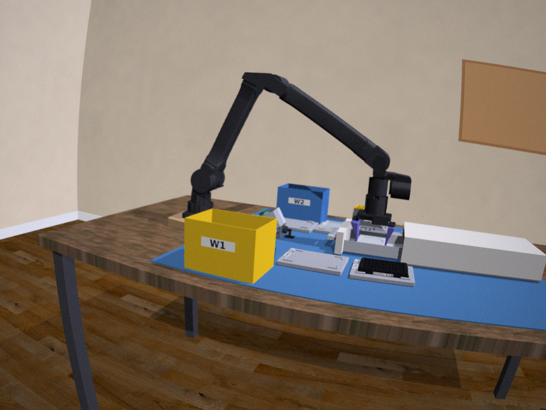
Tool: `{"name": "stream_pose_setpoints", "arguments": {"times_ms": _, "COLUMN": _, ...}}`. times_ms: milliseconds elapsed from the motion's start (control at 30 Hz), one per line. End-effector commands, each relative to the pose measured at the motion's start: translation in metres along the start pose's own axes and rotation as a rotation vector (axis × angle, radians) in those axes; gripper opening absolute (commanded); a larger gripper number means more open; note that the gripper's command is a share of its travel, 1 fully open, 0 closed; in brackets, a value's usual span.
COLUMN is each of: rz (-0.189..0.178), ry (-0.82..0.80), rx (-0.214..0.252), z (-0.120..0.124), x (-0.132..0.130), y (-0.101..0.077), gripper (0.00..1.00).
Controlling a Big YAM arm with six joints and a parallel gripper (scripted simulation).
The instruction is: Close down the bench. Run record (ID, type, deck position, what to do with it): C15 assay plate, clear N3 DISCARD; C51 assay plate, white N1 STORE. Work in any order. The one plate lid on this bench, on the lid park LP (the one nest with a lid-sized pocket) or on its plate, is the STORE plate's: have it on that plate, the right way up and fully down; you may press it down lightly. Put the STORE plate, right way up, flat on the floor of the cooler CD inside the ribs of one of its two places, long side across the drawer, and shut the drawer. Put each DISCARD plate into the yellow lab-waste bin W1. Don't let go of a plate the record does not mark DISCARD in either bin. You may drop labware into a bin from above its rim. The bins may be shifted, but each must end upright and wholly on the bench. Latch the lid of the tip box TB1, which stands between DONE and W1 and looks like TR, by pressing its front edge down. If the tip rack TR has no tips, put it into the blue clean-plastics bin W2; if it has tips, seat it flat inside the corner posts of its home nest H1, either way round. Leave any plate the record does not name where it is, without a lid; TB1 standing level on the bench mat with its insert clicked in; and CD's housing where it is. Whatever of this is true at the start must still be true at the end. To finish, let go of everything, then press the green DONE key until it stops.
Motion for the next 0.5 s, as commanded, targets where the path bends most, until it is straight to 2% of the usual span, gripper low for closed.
{"name": "stream_pose_setpoints", "arguments": {"times_ms": 0, "rz": 0.015, "ry": 0.007, "rx": -0.003, "z": 0.0077, "x": -0.004, "y": -0.0008, "gripper": 0.0}}
{"name": "stream_pose_setpoints", "arguments": {"times_ms": 467, "rz": 0.016, "ry": 0.007, "rx": -0.003, "z": 0.0077, "x": -0.0035, "y": -0.0019, "gripper": 0.0}}
Point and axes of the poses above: the point where the finger pads meet when closed, its own y axis out along the fingers, its own x axis across the jaws, z = x × y, the point moved 1 cm from there along -y, back along the fingers, and after that the axes turned 5 degrees about -y, right-handed, at the moved point
